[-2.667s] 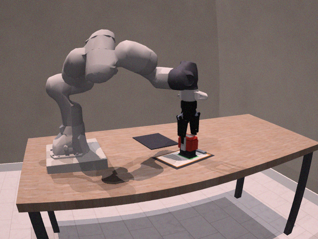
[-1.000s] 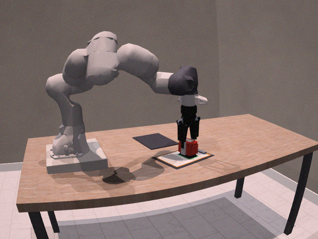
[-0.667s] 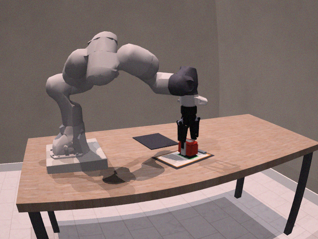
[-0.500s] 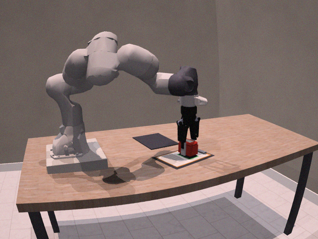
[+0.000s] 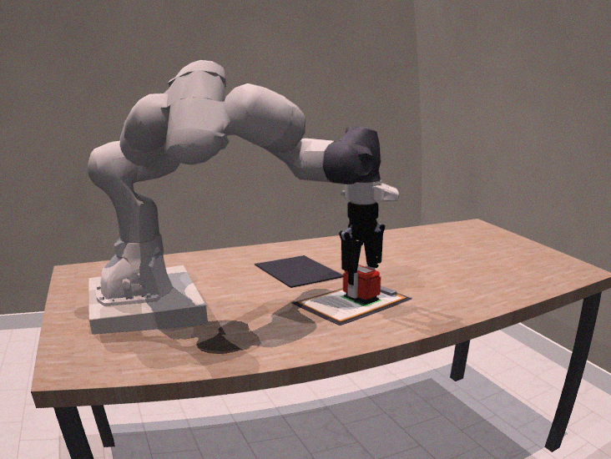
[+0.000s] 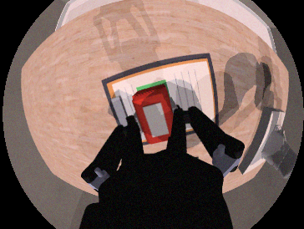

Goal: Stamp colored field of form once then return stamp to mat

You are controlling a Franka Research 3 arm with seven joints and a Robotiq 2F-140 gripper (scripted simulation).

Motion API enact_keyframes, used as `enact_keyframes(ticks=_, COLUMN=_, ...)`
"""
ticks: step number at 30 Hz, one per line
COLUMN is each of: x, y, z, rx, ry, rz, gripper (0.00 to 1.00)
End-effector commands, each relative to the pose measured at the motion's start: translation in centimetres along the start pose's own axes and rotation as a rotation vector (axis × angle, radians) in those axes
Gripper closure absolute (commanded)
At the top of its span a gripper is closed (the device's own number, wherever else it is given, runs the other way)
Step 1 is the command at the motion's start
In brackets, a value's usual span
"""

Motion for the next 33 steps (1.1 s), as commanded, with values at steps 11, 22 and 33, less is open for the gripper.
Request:
enact_keyframes(ticks=11, x=0.0, y=-2.3, z=0.0, rx=-0.001, ry=0.007, rz=-0.002, gripper=0.79)
enact_keyframes(ticks=22, x=0.0, y=-2.3, z=0.0, rx=-0.001, ry=0.007, rz=-0.002, gripper=0.79)
enact_keyframes(ticks=33, x=0.0, y=-5.0, z=0.1, rx=-0.001, ry=0.007, rz=-0.002, gripper=0.79)
Point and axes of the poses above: the point where the finger pads meet when closed, its own y axis out along the fingers, its own z axis across the jaws, x = y × z, the point moved 3 cm from there along -y, back along the fingers, and after that the axes turned 1 degree about -y, right-handed, at the moved point
